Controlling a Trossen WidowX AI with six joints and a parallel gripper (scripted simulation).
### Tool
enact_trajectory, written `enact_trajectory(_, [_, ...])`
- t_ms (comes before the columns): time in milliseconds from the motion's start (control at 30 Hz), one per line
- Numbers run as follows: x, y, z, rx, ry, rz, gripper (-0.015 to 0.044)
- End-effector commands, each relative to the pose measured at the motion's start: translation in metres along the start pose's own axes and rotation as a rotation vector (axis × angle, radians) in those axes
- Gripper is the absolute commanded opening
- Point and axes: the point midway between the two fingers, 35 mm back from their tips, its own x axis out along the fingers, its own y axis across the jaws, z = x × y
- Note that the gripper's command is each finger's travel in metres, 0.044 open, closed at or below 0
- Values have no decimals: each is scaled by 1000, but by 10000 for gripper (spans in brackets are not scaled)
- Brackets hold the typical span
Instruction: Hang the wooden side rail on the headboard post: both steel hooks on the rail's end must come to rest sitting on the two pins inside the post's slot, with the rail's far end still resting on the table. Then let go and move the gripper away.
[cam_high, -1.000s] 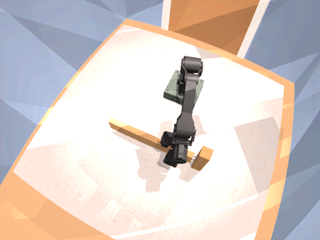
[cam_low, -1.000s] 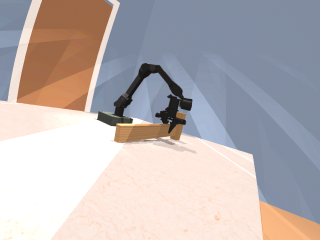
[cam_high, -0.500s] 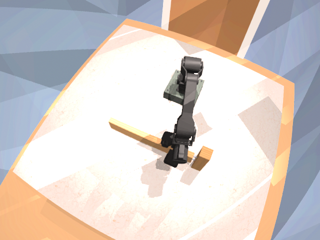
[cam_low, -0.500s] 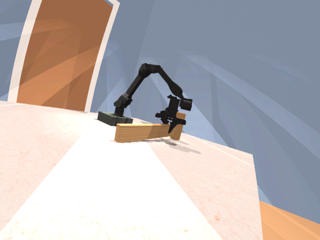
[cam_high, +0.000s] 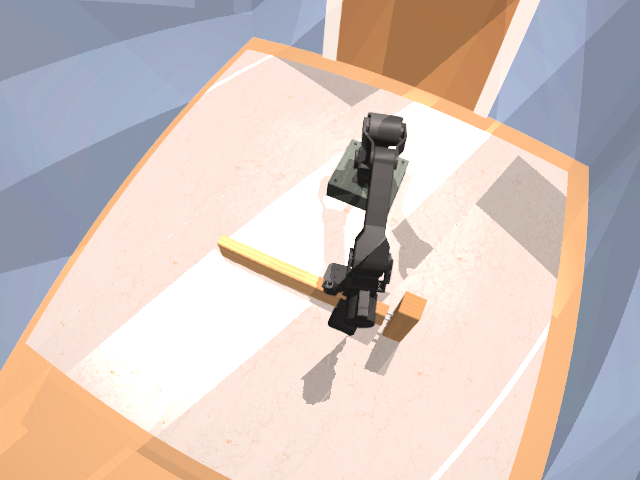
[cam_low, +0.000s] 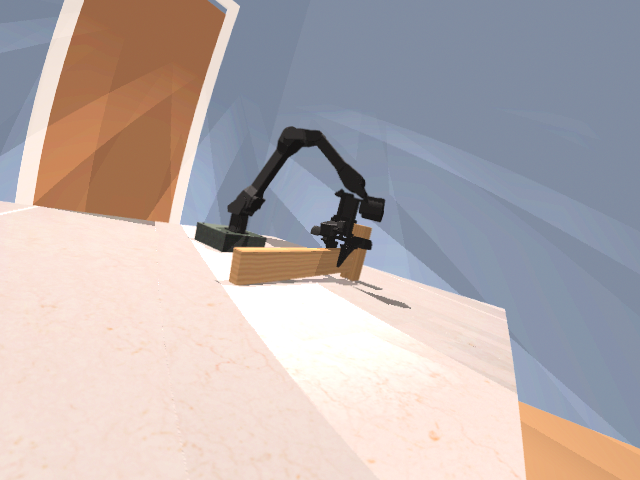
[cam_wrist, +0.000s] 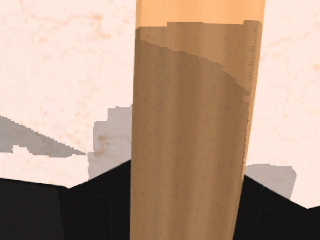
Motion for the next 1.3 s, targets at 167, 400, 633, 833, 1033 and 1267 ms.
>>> enact_trajectory(167, [-3,2,-2,4,6,5,0])
enact_trajectory(400, [-4,3,-3,4,6,5,0])
enact_trajectory(633, [-3,2,-4,4,6,5,0])
enact_trajectory(833, [-2,2,-4,4,6,5,0])
enact_trajectory(1033, [-2,2,-5,4,6,5,0])
enact_trajectory(1267, [-2,3,-6,4,6,5,0])
